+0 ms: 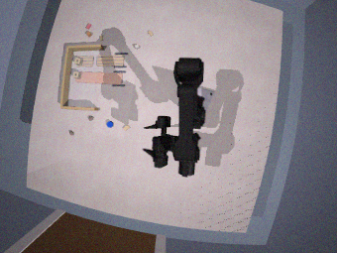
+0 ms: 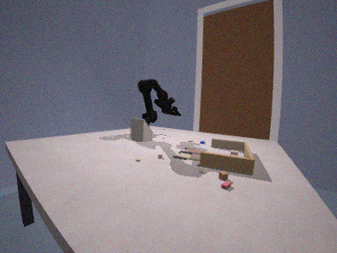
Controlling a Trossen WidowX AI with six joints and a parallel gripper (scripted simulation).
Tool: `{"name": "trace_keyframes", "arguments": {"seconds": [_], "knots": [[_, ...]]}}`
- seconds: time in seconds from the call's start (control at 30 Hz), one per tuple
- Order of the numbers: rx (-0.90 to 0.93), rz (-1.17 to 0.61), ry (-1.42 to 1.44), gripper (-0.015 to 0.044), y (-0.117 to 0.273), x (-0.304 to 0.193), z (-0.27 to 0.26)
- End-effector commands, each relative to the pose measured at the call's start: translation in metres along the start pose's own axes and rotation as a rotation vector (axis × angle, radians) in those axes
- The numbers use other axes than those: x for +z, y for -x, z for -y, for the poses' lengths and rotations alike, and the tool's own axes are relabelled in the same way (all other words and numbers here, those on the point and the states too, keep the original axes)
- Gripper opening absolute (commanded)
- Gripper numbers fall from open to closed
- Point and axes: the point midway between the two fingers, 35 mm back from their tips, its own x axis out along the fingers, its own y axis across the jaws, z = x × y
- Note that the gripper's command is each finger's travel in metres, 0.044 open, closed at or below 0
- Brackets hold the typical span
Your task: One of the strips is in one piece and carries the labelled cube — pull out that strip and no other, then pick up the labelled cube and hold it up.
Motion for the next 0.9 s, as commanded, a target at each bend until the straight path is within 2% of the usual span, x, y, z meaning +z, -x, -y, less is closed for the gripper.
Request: {"name": "trace_keyframes", "arguments": {"seconds": [0.0, 0.2, 0.43, 0.87], "knots": [[-0.006, -0.002, 0.003, 0.04, 0.0, -0.001, 0.0], [-0.183, -0.069, 0.062, 0.04, -0.007, -0.022, 0.0], [-0.361, -0.181, 0.078, 0.04, -0.033, -0.045, 0.002], [-0.542, -0.345, 0.011, 0.04, -0.1, -0.05, 0.04]]}}
